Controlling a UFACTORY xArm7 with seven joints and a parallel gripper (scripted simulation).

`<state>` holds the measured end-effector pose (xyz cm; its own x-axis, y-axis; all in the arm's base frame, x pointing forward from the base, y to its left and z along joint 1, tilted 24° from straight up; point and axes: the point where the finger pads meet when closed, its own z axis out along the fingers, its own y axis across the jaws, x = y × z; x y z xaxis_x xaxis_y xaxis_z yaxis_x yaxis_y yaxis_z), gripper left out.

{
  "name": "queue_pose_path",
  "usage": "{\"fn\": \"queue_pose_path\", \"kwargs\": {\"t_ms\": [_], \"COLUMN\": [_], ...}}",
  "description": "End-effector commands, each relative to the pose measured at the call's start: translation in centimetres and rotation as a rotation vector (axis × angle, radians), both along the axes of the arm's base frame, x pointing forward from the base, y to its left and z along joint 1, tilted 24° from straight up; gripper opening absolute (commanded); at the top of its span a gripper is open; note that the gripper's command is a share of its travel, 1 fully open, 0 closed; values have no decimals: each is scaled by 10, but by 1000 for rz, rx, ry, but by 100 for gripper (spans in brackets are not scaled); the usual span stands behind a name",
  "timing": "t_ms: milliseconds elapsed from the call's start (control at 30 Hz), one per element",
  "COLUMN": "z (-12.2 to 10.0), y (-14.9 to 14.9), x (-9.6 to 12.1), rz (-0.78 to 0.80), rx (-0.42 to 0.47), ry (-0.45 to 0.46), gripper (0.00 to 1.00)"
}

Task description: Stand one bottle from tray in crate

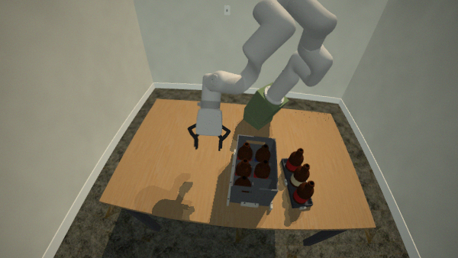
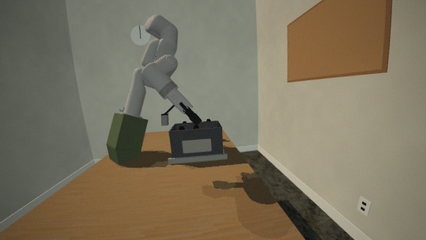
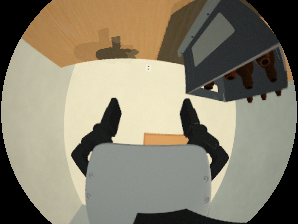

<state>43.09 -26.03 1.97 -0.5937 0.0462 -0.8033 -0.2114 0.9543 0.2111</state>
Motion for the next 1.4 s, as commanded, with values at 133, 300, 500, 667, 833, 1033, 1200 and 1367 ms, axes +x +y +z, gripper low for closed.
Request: {"fn": "queue_pose_path", "kwargs": {"t_ms": [133,300,500,667,833,1033,1200,1367], "z": [6,14,19,29,37,45,46,46], "y": [32,73,96,123,136,148,148,148], "x": [-2,-9,-16,-24,-28,-30,-30,-30], "rz": [120,283,392,532,616,690,694,694], "rx": [-22,-78,-138,-251,-340,-437,-443,-443], "ry": [69,168,234,316,358,390,391,391], "gripper": [100,100,100,100,100,100,100,0]}}
